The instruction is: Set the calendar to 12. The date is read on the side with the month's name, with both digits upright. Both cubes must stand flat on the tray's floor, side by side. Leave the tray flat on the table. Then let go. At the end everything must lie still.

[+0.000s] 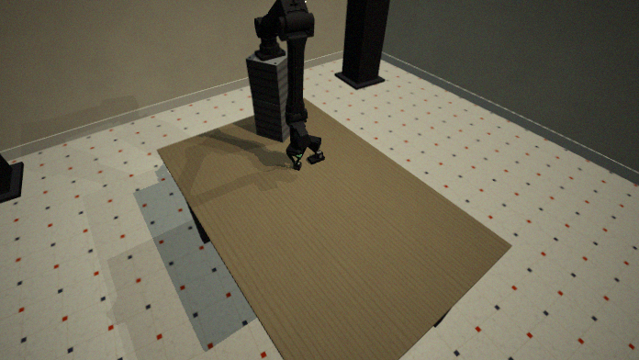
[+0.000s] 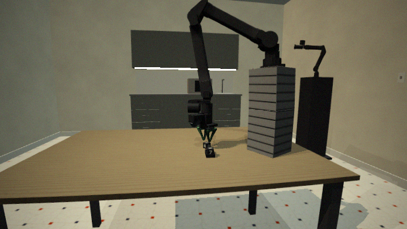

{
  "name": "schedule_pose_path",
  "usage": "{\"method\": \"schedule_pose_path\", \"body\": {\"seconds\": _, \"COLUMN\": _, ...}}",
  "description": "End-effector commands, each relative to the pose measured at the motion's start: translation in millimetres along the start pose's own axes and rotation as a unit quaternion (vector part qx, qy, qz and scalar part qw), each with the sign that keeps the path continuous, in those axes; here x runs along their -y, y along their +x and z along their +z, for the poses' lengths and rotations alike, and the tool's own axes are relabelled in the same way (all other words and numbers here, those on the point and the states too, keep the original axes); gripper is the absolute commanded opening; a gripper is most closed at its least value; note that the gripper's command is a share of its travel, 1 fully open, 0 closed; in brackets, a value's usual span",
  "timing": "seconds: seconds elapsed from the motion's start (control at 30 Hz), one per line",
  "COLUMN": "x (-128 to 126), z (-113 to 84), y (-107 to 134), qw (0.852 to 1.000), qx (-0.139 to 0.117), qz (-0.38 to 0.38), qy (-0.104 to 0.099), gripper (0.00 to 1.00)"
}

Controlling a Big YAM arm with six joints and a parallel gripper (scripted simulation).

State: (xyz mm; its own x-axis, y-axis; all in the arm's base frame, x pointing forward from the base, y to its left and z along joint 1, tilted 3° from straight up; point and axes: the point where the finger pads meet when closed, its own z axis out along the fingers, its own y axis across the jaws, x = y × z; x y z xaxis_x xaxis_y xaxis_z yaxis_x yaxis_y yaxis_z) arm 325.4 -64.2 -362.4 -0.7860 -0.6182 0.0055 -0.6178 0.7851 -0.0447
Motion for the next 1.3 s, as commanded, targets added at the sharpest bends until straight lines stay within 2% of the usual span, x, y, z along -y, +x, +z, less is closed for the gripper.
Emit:
{"method": "schedule_pose_path", "body": {"seconds": 0.0, "x": 2, "z": -3.3, "y": 4, "qw": 1.0, "qx": 0.004, "qz": 0.004, "qy": 0.002, "gripper": 0.44}}
{"method": "schedule_pose_path", "body": {"seconds": 0.9, "x": 2, "z": -3.5, "y": 4, "qw": 1.0, "qx": 0.005, "qz": 0.004, "qy": 0.002, "gripper": 0.44}}
{"method": "schedule_pose_path", "body": {"seconds": 1.0, "x": 8, "z": -11.6, "y": -1, "qw": 1.0, "qx": 0.008, "qz": 0.005, "qy": 0.007, "gripper": 0.44}}
{"method": "schedule_pose_path", "body": {"seconds": 1.13, "x": 6, "z": -14.8, "y": 2, "qw": 1.0, "qx": 0.004, "qz": 0.005, "qy": 0.002, "gripper": 0.44}}
{"method": "schedule_pose_path", "body": {"seconds": 1.27, "x": 5, "z": -26.5, "y": 2, "qw": 1.0, "qx": 0.003, "qz": 0.007, "qy": 0.001, "gripper": 0.44}}
